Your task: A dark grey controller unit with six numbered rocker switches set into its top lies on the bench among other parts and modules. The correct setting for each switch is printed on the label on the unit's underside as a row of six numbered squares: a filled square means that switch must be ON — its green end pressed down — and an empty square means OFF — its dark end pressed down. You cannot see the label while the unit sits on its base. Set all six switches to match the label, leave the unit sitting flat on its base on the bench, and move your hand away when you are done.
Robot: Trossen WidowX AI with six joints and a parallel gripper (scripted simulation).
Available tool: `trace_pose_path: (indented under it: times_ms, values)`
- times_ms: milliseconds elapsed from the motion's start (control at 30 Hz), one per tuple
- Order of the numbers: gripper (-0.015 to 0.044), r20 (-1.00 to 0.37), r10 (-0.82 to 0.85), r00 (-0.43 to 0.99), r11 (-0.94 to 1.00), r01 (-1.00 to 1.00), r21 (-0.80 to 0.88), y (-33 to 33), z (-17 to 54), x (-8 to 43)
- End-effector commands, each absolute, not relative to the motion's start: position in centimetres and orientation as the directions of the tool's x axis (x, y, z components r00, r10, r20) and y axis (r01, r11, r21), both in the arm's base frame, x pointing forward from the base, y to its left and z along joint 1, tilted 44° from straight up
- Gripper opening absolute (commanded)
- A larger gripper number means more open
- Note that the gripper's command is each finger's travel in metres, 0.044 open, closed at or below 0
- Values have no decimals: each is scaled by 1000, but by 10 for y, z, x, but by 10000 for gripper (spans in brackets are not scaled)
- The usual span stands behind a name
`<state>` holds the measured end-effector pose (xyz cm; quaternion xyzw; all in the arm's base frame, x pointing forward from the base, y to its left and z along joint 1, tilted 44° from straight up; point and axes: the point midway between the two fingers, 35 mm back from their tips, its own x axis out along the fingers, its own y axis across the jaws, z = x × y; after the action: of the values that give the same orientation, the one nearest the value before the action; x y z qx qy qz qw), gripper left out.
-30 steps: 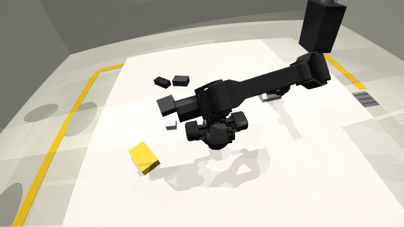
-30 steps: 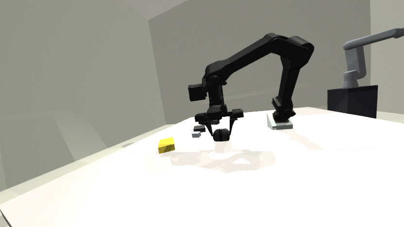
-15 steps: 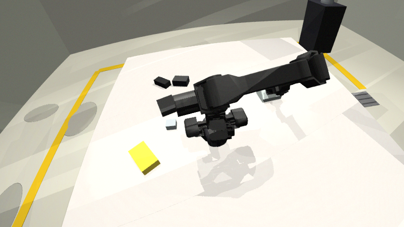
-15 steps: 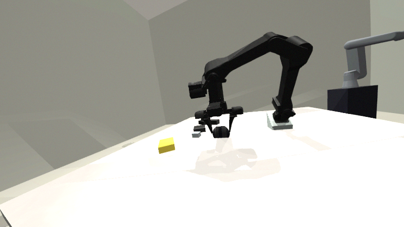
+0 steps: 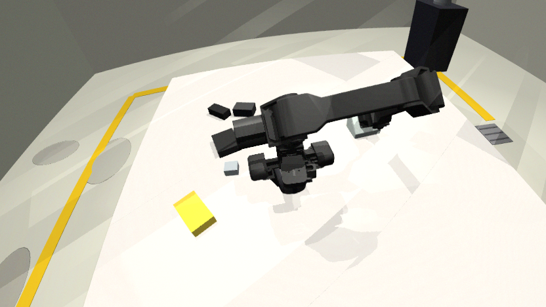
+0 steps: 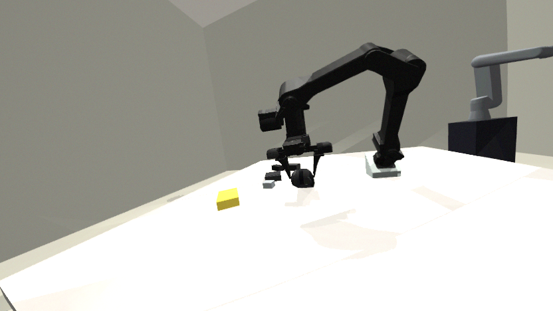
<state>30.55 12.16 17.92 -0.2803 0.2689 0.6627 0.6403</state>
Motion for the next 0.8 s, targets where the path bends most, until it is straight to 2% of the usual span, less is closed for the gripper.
trace_pose_path:
  times_ms: [0,767]
  values:
    - [336,-722,692,-18,-29,-1000,-3,115,178,307]
    - [336,-722,691,-19,-29,-1000,-2,97,179,308]
